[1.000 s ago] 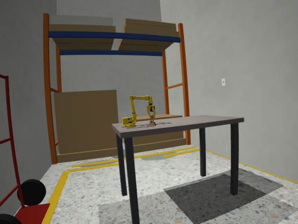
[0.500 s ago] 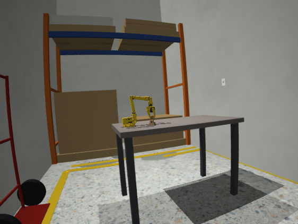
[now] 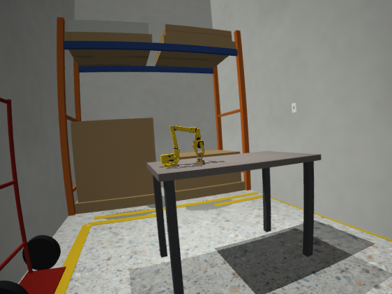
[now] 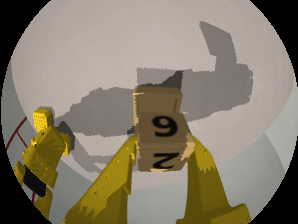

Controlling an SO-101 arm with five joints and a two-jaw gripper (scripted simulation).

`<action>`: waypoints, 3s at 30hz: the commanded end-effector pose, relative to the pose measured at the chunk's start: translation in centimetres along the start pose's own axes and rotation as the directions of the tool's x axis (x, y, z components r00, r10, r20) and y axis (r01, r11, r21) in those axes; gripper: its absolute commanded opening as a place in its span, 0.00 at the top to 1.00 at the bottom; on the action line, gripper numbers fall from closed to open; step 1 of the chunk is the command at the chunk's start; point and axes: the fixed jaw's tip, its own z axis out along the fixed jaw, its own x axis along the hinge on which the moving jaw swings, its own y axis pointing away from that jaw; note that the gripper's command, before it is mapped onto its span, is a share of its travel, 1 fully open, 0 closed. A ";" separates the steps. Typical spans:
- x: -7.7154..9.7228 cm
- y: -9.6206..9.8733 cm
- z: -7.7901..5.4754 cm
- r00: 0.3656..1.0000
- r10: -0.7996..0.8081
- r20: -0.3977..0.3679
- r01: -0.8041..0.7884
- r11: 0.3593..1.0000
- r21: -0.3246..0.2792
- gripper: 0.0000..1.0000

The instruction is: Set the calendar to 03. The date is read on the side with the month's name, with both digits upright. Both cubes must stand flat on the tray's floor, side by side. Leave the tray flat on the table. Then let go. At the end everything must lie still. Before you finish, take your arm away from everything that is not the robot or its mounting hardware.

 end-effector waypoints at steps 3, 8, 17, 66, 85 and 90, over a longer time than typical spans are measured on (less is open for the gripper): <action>-0.2 -0.3 -0.4 1.000 0.002 0.013 -0.003 0.999 0.040 1.00; -0.2 -0.3 0.0 1.000 0.002 0.013 -0.003 0.999 0.040 1.00; -0.2 -0.3 0.2 1.000 0.002 0.013 -0.003 0.999 0.040 1.00; -0.2 -0.2 2.0 1.000 0.002 0.013 -0.003 0.999 0.040 1.00; -0.2 -0.2 2.5 1.000 0.002 0.013 -0.003 0.999 0.040 1.00; -0.2 -0.2 2.5 1.000 0.002 0.013 -0.003 0.999 0.040 1.00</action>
